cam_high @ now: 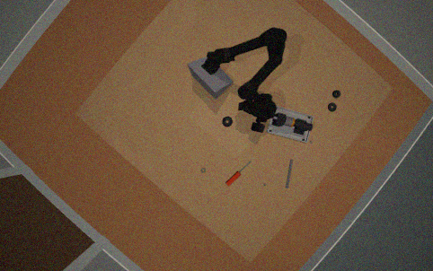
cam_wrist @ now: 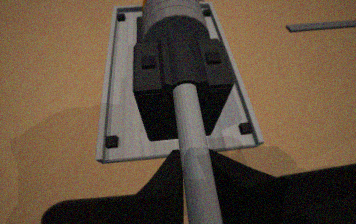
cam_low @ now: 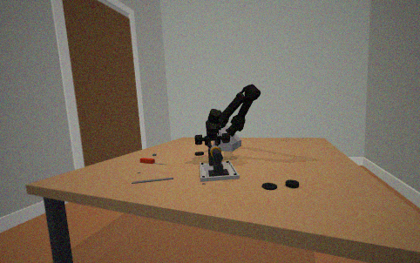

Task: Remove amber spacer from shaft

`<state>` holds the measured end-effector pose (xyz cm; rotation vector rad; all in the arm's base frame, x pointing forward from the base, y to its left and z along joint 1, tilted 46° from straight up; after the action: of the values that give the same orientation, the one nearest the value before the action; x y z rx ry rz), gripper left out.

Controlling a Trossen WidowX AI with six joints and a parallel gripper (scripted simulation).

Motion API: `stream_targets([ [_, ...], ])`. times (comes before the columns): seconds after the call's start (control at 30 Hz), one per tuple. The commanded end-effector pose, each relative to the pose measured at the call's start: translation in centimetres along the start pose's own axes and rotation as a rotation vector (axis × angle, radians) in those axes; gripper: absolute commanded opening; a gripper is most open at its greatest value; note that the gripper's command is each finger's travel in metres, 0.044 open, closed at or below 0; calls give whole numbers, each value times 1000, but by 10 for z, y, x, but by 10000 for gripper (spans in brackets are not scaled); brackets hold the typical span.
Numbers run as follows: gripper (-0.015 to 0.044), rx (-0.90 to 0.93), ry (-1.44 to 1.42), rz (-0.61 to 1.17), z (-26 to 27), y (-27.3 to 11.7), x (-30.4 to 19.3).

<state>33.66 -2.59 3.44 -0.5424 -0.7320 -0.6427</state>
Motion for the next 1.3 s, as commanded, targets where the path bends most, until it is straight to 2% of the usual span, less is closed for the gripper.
stream_targets([
  [0.0,0,3,-5,0,0,-1,-1],
  [1.27,0,2,-4,0,0,-4,-4],
])
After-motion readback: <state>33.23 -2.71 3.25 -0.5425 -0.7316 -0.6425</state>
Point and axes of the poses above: the point midway between the two fingers, 35 mm back from their tips, its own y axis out along the fingers, its own z axis across the jaws, x = y × z, the point moved 5 cm from there along -y, back along the fingers, and after that the axes turned 2 degrees about y, right-handed, at the moved point
